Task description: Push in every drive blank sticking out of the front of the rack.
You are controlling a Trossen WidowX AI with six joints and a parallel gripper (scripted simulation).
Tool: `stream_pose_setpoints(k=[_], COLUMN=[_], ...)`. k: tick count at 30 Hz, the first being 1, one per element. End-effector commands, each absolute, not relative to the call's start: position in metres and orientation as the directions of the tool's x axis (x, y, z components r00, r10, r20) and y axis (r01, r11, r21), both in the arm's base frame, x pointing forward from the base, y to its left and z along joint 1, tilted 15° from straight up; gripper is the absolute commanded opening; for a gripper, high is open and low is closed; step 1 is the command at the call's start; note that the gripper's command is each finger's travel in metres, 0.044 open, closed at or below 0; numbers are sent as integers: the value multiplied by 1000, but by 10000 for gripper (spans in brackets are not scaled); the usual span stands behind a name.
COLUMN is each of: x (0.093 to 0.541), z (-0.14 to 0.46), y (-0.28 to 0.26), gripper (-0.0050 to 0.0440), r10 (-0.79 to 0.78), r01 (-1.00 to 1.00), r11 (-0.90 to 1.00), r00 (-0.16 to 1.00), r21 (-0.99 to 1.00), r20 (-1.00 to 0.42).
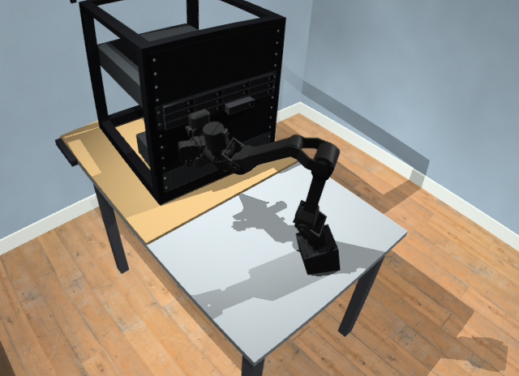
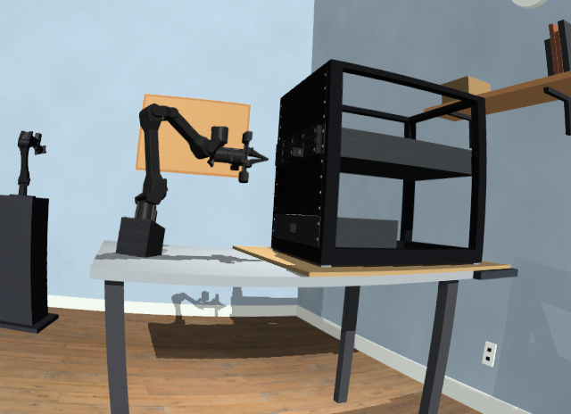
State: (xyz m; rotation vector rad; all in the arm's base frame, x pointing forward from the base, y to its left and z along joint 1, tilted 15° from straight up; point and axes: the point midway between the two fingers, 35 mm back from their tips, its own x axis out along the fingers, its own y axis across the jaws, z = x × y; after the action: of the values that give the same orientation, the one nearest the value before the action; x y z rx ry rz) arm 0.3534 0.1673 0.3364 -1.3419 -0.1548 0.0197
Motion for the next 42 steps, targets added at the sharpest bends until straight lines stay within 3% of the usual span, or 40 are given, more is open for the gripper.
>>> stream_pose_setpoints(k=[1,42], x=[359,382], z=[346,349], y=[167,169], gripper=[-50,-50], r10=[101,101], r01=[90,90], r11=[241,241], r00=[988,988], r21=[-966,-966], r20=[118,118])
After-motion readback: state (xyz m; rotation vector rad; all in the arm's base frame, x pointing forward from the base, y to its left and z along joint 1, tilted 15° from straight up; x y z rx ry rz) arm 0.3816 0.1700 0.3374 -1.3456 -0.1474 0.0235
